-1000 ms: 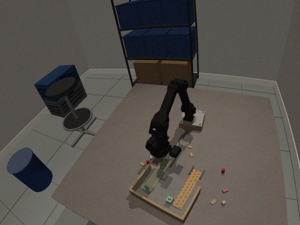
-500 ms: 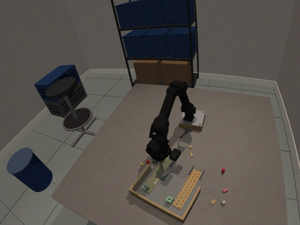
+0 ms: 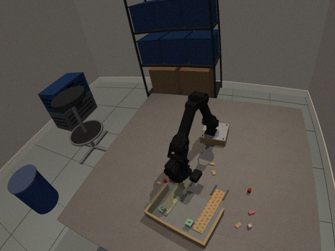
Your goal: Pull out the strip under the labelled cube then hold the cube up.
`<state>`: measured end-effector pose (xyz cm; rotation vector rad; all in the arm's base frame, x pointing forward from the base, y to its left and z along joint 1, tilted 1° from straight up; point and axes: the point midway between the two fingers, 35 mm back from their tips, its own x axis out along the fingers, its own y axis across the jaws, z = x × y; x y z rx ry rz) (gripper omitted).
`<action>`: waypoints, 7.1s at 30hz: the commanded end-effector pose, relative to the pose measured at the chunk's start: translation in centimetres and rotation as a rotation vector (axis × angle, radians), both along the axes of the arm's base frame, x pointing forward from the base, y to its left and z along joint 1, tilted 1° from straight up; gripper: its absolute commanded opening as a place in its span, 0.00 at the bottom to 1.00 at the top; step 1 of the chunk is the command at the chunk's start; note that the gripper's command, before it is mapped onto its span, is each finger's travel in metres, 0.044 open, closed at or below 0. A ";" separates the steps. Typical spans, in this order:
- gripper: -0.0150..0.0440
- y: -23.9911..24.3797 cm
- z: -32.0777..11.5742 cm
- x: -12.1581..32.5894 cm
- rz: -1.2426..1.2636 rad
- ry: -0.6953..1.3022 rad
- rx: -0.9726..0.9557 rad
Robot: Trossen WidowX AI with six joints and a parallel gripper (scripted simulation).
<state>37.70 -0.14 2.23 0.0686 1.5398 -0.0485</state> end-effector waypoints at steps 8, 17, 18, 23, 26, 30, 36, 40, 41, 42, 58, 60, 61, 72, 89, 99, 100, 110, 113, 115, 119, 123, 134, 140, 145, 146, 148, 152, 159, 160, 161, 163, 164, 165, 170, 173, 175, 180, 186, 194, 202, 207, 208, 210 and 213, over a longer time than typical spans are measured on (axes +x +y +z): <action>0.25 0.1 -2.1 -0.1 -0.004 0.006 -0.003; 0.25 0.1 -2.2 -0.1 -0.004 0.006 -0.003; 0.25 0.1 -2.2 -0.1 -0.004 0.006 -0.003; 0.25 0.1 -2.2 -0.1 -0.004 0.006 -0.003; 0.25 0.1 -2.2 -0.1 -0.004 0.006 -0.003; 0.25 0.1 -2.2 -0.1 -0.004 0.006 -0.003; 0.25 0.1 -2.3 -0.1 -0.004 0.006 -0.003; 0.25 0.1 -2.3 -0.1 -0.004 0.006 -0.003; 0.25 0.1 -2.3 -0.1 -0.004 0.006 -0.003; 0.25 0.1 -2.3 -0.1 -0.004 0.006 -0.003; 0.25 0.1 -2.5 -0.1 -0.004 0.006 -0.003; 0.25 0.1 -2.5 -0.1 -0.004 0.006 -0.003; 0.25 0.1 -2.5 -0.1 -0.004 0.006 -0.003; 0.25 0.1 -2.6 0.0 -0.004 0.006 -0.003; 0.25 0.3 -2.8 -1.6 -0.004 0.007 -0.003; 0.25 0.4 -2.9 -3.1 -0.004 0.008 -0.003; 0.25 0.4 -2.9 -3.3 -0.004 0.009 -0.003; 0.25 0.5 -3.0 -4.8 -0.004 0.010 -0.003; 0.25 0.5 -3.0 -5.3 -0.004 0.011 -0.003; 0.25 0.5 -3.1 -5.6 -0.004 0.011 -0.003; 0.25 0.6 -3.1 -6.2 -0.004 0.011 -0.003; 0.25 0.6 -3.2 -6.8 -0.004 0.012 -0.003; 0.25 0.7 -3.2 -8.5 -0.004 0.014 -0.003; 0.25 0.8 -3.3 -9.4 -0.004 0.014 -0.003; 0.25 0.8 -3.3 -10.1 -0.004 0.015 -0.003; 0.25 0.9 -3.3 -10.3 -0.004 0.015 -0.003; 0.25 0.9 -3.3 -10.6 -0.004 0.016 -0.003; 0.25 0.9 -3.3 -11.2 -0.004 0.016 -0.003; 0.25 1.0 -3.3 -12.2 -0.004 0.017 -0.002; 0.25 1.0 -3.3 -12.3 -0.004 0.017 -0.002; 0.25 1.0 -3.3 -12.5 -0.004 0.017 -0.002; 0.25 1.0 -3.4 -12.7 -0.004 0.018 -0.002; 0.25 1.0 -3.4 -12.9 -0.004 0.018 -0.002; 0.25 1.0 -3.4 -13.0 -0.004 0.018 -0.002; 0.25 1.1 -3.4 -13.7 -0.004 0.018 -0.002; 0.25 1.1 -3.4 -14.1 -0.004 0.019 -0.002; 0.25 1.1 -3.4 -14.4 -0.004 0.019 -0.002; 0.25 1.2 -3.4 -15.2 -0.004 0.020 -0.002; 0.25 1.2 -3.4 -16.0 -0.004 0.021 -0.002; 0.25 1.3 -3.4 -17.2 -0.004 0.022 -0.002; 0.25 1.4 -3.5 -18.3 -0.004 0.023 -0.002; 0.25 1.4 -3.5 -18.6 -0.004 0.023 -0.002; 0.25 1.4 -3.5 -18.6 -0.004 0.023 -0.002; 0.25 1.4 -3.5 -18.6 -0.004 0.023 -0.002; 0.25 1.4 -3.5 -18.6 -0.004 0.023 -0.002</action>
